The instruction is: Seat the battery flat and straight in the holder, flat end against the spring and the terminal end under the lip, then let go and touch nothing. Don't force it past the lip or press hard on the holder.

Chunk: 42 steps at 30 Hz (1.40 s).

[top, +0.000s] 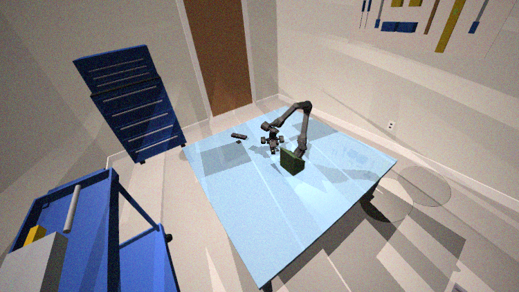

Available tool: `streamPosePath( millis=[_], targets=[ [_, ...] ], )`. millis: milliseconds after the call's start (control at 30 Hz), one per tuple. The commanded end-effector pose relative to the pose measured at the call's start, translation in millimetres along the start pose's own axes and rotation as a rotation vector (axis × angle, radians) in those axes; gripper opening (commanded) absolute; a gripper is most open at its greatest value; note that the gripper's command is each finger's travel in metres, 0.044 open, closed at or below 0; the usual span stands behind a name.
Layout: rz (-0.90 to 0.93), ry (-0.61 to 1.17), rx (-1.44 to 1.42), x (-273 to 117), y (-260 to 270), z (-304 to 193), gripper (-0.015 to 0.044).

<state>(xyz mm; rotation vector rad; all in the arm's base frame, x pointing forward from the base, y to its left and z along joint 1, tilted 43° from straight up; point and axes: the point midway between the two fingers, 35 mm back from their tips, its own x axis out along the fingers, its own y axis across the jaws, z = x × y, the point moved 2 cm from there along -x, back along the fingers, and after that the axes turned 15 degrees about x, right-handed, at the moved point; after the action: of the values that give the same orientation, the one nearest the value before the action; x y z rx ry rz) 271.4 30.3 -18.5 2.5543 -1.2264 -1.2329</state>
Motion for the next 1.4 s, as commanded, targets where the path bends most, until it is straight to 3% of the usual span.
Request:
streamPosePath(
  millis=[0, 1367],
  targets=[
    [-0.003, 0.026, -0.013, 3, 2, 4, 0.0068],
    [-0.091, 0.207, -0.028, 12, 12, 18, 0.0068]
  ],
)
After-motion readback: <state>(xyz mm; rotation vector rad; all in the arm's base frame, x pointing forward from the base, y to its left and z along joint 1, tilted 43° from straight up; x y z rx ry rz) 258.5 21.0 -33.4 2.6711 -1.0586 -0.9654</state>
